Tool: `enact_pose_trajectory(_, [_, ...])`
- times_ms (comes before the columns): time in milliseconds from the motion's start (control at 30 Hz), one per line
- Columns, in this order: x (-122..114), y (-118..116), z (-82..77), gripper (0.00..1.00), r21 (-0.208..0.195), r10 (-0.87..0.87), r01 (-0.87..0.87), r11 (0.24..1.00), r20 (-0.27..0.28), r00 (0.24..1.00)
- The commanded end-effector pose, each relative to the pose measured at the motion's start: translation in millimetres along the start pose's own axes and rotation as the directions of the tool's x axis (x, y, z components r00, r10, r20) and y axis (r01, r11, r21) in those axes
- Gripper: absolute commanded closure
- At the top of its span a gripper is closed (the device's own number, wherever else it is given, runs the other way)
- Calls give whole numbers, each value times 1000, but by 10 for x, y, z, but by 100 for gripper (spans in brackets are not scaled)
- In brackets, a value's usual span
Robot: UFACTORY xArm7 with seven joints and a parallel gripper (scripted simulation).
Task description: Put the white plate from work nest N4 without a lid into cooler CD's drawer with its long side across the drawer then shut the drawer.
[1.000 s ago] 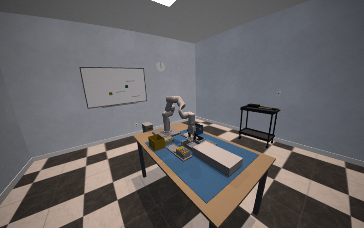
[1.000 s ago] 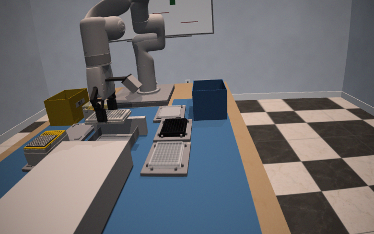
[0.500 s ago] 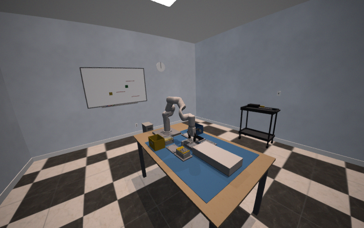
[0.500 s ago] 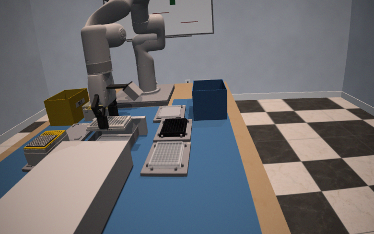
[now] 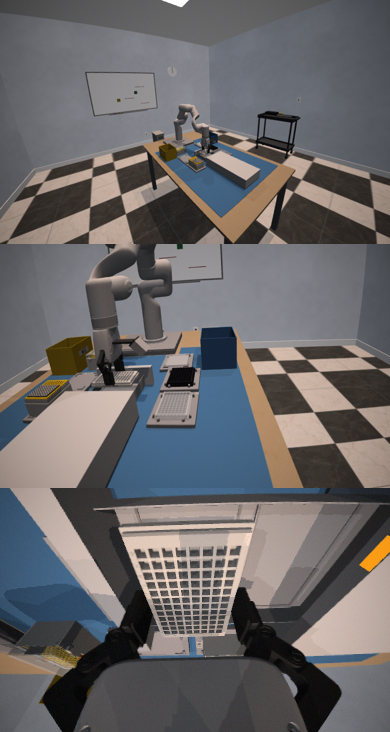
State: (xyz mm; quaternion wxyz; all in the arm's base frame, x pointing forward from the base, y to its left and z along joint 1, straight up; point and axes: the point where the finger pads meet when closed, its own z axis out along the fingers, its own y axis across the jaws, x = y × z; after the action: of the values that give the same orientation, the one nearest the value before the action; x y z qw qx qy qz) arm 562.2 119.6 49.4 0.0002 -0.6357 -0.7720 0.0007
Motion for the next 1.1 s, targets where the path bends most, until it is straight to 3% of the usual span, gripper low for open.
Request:
enact_pose_trajectory(0, [-1, 19, 54, 100, -5, 0, 0, 1000, 0, 1000])
enact_pose_trajectory(400, [-1, 19, 221, 100, -5, 0, 0, 1000, 0, 1000])
enact_pose_trajectory(1067, [-1, 20, 223, 100, -6, 0, 0, 1000, 0, 1000])
